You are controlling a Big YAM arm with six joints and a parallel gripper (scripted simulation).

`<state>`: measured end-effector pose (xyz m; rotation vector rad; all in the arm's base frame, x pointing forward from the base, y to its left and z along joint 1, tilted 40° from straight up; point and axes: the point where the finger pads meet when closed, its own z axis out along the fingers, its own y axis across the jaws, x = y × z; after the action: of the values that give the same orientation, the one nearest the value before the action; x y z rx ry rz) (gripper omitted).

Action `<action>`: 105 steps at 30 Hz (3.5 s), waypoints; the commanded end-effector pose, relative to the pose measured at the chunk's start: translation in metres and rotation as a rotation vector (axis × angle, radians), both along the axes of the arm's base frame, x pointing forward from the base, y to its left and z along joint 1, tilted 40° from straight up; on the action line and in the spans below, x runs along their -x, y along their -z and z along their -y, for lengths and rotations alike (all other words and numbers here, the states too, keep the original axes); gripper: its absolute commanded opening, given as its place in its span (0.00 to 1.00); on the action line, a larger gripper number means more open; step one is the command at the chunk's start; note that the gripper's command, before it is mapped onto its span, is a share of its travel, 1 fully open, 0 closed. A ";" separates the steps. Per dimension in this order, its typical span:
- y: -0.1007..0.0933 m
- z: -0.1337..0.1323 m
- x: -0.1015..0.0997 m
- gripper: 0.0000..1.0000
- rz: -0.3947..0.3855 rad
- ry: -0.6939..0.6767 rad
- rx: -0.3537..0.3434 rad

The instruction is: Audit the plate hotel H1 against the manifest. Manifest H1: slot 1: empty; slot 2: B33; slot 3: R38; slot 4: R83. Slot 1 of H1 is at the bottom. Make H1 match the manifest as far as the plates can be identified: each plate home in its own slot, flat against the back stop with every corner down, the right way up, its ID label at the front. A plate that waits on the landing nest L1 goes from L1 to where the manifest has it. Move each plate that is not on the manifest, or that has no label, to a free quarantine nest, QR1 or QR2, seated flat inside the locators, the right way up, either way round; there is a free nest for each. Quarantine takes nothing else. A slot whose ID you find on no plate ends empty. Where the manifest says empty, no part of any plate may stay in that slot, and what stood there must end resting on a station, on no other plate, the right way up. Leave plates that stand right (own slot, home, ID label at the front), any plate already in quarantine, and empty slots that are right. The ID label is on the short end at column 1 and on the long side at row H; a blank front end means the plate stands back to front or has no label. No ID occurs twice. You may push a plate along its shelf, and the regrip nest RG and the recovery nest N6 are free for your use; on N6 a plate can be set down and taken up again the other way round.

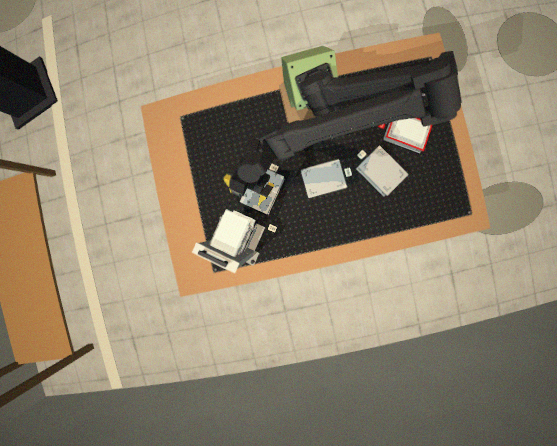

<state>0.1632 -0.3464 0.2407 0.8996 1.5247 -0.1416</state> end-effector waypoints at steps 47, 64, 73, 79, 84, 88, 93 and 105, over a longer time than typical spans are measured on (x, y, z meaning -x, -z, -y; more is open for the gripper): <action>0.036 -0.014 -0.014 1.00 0.012 -0.003 0.015; 0.027 0.005 -0.031 1.00 0.017 -0.003 0.033; 0.021 0.015 -0.038 1.00 0.017 -0.003 0.028; 0.021 0.015 -0.034 1.00 0.012 0.006 0.041; 0.021 0.015 -0.034 1.00 0.012 0.006 0.041; 0.021 0.015 -0.034 1.00 0.012 0.006 0.041; 0.021 0.015 -0.034 1.00 0.012 0.006 0.041; 0.021 0.015 -0.034 1.00 0.012 0.006 0.041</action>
<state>0.1964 -0.3522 0.2014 0.8977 1.5221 -0.1455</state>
